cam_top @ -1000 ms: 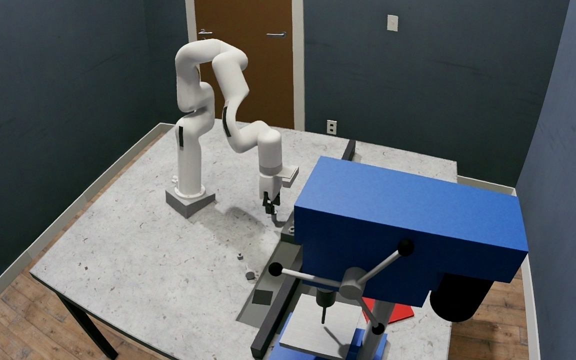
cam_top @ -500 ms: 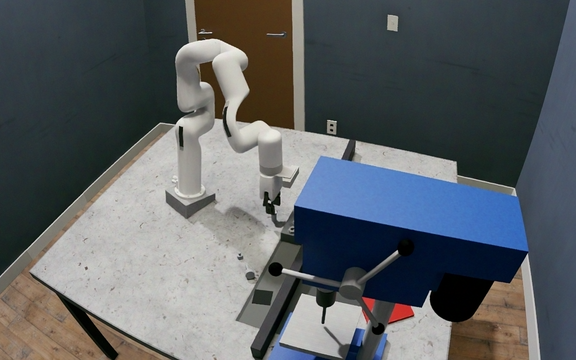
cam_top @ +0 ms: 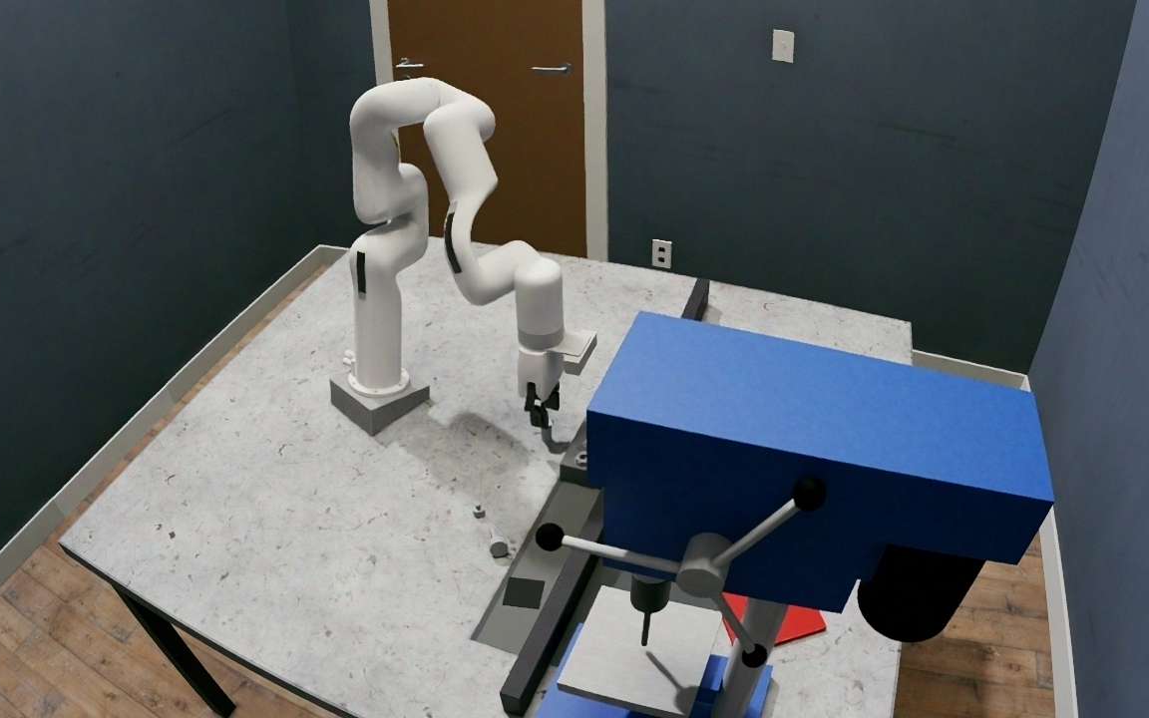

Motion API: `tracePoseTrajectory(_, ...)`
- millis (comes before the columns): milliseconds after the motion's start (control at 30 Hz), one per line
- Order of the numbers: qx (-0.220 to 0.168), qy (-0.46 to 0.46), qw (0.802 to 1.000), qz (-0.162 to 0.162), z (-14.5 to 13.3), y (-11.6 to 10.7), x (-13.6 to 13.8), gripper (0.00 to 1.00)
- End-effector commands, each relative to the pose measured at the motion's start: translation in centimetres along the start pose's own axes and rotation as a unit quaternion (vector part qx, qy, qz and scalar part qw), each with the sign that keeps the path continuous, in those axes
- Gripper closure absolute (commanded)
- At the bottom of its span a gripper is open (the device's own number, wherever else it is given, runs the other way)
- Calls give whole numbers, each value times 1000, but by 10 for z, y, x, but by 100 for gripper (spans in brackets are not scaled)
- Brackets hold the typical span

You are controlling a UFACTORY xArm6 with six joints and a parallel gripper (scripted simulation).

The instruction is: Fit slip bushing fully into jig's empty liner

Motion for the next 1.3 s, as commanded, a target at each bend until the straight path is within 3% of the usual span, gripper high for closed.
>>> tracePoseTrajectory(0,2,0,1000,0,1,0,0,50)
tracePoseTrajectory(1267,2,0,1000,0,1,18,0,50)
Point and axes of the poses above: the point where the finger pads meet when closed, its own y axis out along the fingers, its own x axis across the jaws, z = x × y, the point moved 9 cm from there along -y, back along the fingers, and after that the axes turned 7 degrees about y, right-handed, at the moved point
